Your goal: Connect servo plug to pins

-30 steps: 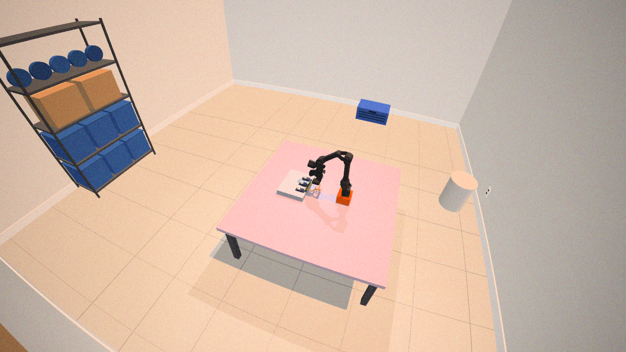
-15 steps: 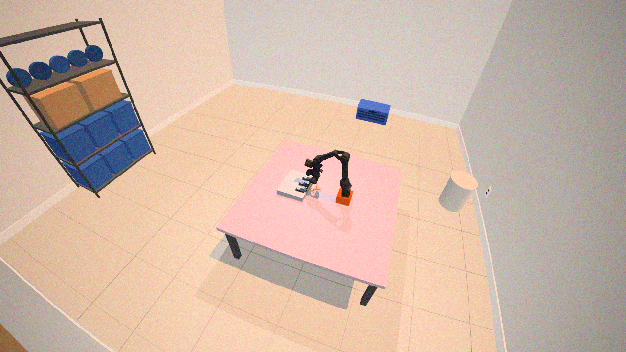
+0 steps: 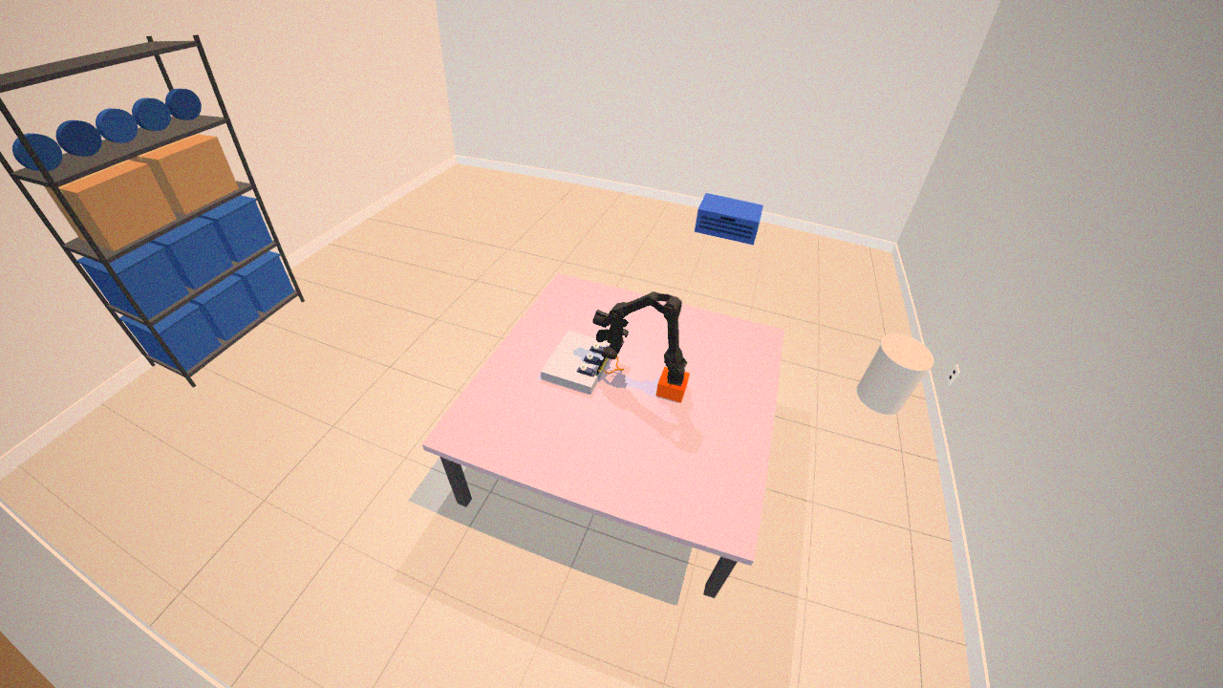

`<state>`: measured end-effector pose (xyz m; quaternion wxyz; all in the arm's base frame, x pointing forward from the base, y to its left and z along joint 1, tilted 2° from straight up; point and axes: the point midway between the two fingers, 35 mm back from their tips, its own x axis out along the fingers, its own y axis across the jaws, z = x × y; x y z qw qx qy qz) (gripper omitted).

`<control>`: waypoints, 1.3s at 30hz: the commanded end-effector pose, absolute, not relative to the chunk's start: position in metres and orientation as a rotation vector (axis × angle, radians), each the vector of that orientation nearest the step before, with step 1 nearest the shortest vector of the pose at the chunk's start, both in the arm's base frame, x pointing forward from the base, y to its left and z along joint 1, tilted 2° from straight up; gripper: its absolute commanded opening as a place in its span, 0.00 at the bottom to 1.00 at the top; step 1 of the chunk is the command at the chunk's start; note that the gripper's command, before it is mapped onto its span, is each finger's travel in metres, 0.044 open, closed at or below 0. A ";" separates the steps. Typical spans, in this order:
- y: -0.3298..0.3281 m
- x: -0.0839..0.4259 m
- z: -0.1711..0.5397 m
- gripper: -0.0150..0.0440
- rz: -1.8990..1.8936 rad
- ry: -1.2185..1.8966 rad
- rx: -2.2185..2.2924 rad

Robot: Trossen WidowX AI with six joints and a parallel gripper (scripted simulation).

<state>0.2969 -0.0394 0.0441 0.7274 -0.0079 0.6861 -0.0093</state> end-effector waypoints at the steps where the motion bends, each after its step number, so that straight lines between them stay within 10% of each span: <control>1: -0.040 0.300 0.044 0.25 -0.026 1.513 -0.017; 15: -0.039 0.309 0.045 0.25 -0.026 1.512 -0.017; 32: -0.037 0.303 0.104 1.00 -0.026 1.512 -0.017; 39: -0.037 0.303 0.104 1.00 -0.026 1.512 -0.017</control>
